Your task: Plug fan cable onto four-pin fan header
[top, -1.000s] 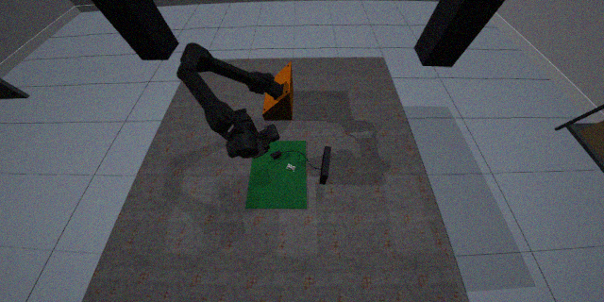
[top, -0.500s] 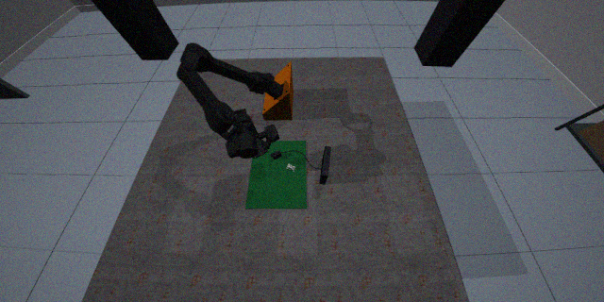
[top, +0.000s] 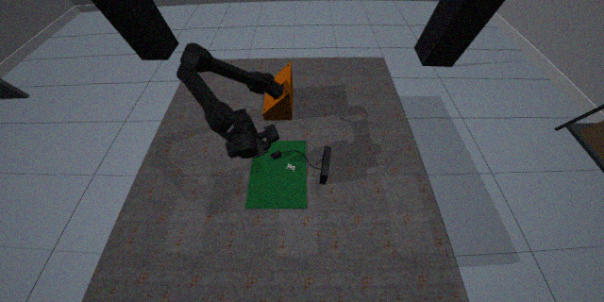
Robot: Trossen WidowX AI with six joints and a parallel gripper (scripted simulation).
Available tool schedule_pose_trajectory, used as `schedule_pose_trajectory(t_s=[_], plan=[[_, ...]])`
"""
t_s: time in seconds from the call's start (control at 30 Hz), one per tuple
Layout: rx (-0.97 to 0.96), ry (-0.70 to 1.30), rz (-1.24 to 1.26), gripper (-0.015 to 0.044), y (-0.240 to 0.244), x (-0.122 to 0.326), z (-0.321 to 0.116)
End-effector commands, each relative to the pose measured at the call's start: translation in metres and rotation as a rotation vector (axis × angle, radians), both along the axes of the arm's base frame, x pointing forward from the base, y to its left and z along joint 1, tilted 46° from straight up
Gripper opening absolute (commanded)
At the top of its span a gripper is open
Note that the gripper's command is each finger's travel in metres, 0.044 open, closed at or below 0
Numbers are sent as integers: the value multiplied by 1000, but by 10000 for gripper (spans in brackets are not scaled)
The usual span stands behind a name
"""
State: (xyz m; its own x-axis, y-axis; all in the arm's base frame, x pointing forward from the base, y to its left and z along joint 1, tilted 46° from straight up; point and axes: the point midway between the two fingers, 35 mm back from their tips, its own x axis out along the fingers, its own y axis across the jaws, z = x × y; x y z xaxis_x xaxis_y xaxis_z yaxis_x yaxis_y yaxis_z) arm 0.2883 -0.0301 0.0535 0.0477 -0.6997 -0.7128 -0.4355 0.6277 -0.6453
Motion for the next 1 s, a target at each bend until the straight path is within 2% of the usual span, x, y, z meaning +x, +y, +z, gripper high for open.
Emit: schedule_pose_trajectory(t_s=[0.0, 0.17, 0.67, 0.97], plan=[[4, 5, 2, 440, 0, -1, -1], [23, -83, -97, 440, 3, -1, -2], [143, -856, -1186, 440, 39, -14, -23], [141, -887, -1235, 440, 41, -15, -24]])
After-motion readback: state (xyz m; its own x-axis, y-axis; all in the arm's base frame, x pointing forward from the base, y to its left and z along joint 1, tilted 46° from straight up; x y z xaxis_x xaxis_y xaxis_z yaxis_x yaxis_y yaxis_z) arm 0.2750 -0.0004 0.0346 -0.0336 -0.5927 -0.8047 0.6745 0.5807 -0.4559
